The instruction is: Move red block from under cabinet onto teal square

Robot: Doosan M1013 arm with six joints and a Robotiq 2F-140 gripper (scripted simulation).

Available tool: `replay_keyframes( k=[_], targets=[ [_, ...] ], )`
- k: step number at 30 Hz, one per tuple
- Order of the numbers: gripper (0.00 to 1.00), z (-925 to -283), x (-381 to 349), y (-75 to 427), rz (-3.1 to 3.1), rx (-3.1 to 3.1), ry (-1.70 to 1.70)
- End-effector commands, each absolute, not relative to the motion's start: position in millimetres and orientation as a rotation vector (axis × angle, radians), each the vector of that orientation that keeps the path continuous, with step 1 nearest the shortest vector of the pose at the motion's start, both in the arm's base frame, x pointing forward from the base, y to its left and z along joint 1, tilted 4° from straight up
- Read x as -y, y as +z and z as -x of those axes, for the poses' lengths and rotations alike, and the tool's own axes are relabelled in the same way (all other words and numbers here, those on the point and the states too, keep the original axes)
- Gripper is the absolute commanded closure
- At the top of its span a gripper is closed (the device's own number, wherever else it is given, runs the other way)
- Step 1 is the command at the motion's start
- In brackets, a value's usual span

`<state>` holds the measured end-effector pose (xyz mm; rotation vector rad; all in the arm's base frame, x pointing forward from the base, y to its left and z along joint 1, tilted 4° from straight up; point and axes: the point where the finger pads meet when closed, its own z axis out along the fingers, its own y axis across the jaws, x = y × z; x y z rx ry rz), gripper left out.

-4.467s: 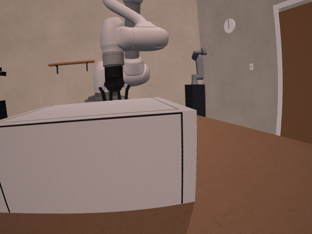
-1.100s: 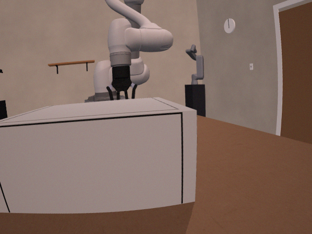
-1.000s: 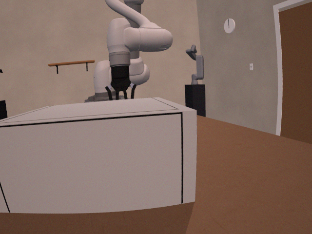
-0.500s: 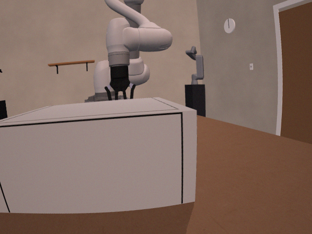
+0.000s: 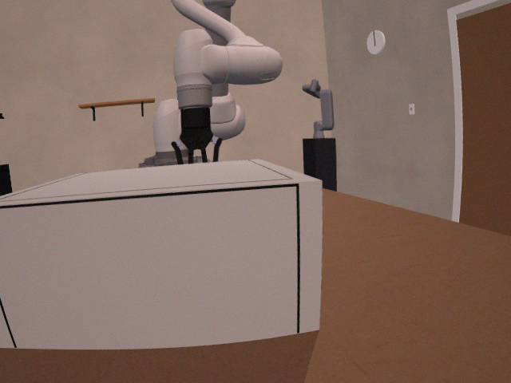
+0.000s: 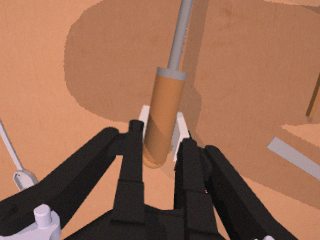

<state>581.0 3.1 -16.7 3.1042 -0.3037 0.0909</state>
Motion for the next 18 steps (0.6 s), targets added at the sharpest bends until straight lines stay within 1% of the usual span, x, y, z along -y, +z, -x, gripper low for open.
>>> replay_keyframes(
  k=[1,6,7,18],
  targets=[
    [1.0,-581.0,-3.1,-16.6,-3.104,0.304,0.091],
    [1.0,-581.0,-3.1,-16.6,-3.104,0.304,0.091],
    [0.66,-581.0,-3.1,-16.6,-3.104,0.304,0.091],
    [0.66,-581.0,-3.1,-16.6,-3.104,0.304,0.091]
  ],
)
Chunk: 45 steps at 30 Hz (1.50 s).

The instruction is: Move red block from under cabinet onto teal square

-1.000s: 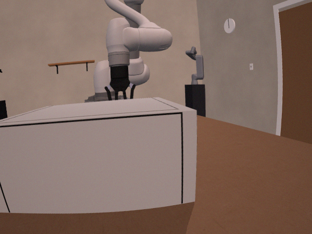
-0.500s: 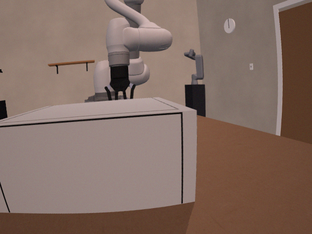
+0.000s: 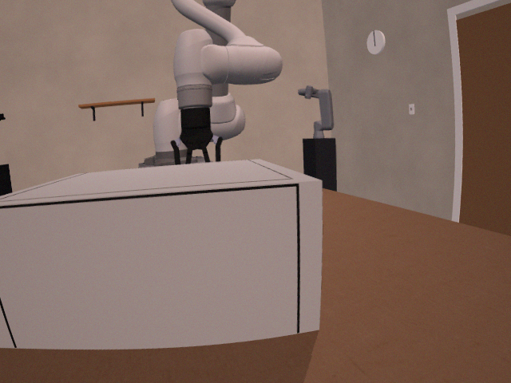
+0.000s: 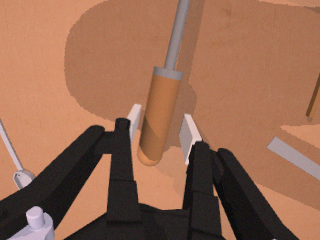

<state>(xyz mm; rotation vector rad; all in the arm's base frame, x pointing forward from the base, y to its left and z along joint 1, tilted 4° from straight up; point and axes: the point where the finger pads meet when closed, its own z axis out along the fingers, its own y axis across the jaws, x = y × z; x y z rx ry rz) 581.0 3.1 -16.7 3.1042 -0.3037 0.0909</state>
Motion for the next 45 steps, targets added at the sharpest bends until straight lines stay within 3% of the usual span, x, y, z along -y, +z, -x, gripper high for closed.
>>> replay_keyframes(
  k=[1,31,45],
  targets=[
    [0.66,-581,-3,-17,-3.104,0.304,0.091],
    [0.66,-581,-3,-15,-3.104,0.304,0.091],
    [0.66,-579,-4,17,-3.104,0.304,0.091]
  ],
)
